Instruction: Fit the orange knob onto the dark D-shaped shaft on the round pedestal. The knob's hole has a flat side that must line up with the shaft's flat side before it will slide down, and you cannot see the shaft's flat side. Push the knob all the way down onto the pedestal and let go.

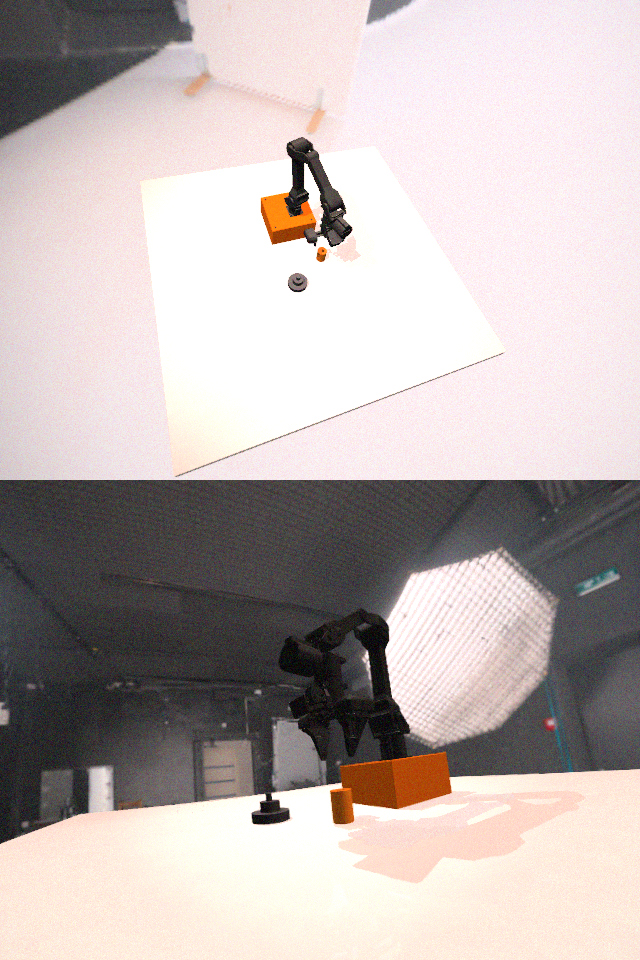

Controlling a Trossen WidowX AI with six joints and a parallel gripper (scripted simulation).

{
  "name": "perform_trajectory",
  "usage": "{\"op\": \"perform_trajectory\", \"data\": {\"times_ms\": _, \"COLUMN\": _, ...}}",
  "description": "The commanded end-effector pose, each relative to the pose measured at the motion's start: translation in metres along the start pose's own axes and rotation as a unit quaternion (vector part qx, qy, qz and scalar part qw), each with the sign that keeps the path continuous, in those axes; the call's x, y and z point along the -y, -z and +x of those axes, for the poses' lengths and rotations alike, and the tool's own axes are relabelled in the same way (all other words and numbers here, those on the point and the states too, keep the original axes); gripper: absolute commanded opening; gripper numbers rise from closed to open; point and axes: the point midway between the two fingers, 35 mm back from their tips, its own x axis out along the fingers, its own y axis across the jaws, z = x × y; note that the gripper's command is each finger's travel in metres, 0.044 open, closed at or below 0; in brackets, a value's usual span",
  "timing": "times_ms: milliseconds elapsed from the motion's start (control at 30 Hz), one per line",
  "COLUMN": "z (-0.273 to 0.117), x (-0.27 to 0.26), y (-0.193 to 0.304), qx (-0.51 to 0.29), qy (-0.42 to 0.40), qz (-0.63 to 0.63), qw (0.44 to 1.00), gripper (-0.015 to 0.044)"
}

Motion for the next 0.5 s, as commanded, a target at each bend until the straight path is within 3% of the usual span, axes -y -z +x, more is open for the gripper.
{"op": "perform_trajectory", "data": {"times_ms": 0, "z": 0.026, "x": 0.002, "y": 0.003, "qx": -0.005, "qy": 0.004, "qz": 0.006, "qw": 1.0, "gripper": 0.044}}
{"op": "perform_trajectory", "data": {"times_ms": 467, "z": 0.047, "x": 0.002, "y": 0.003, "qx": -0.005, "qy": 0.004, "qz": 0.006, "qw": 1.0, "gripper": 0.044}}
